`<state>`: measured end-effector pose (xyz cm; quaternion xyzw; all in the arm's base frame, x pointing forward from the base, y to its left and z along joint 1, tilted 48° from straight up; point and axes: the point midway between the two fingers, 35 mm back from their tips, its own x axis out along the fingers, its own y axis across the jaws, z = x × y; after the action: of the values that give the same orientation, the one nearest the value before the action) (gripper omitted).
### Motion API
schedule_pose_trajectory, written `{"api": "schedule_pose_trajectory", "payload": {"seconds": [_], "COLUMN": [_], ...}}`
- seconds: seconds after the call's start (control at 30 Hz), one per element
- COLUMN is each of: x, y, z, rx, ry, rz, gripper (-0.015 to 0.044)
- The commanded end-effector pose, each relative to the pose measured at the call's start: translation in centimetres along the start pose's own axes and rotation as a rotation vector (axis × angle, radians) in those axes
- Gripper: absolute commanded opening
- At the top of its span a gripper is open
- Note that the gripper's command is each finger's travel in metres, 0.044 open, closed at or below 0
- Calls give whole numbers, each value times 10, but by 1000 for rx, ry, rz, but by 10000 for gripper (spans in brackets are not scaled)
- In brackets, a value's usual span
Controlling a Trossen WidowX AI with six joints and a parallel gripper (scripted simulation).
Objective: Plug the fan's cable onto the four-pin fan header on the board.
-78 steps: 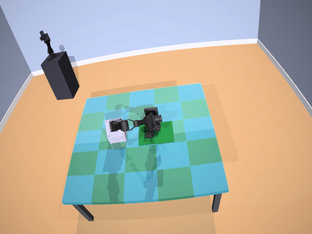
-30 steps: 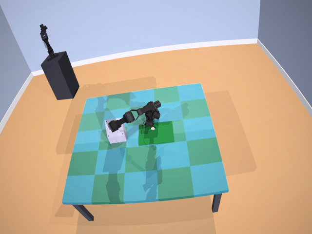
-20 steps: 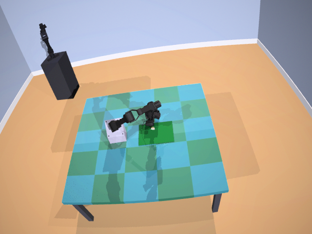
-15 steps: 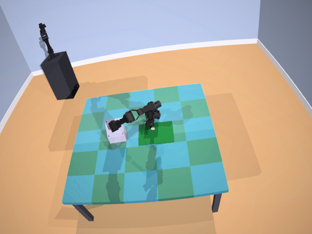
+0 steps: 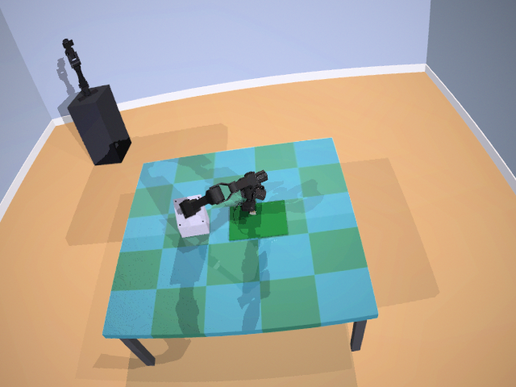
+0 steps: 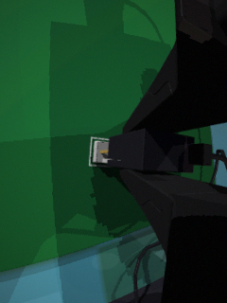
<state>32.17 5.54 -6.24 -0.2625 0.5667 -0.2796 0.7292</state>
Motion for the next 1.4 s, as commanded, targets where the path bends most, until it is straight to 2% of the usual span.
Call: {"api": "schedule_pose_trajectory", "payload": {"seconds": [0.0,1.37], "x": [1,6], "y": [-1,-1], "z": [1,1], "rx": [-6,-6], "ry": [-2,-2], "rz": [-3,-3], "gripper": [0,0]}}
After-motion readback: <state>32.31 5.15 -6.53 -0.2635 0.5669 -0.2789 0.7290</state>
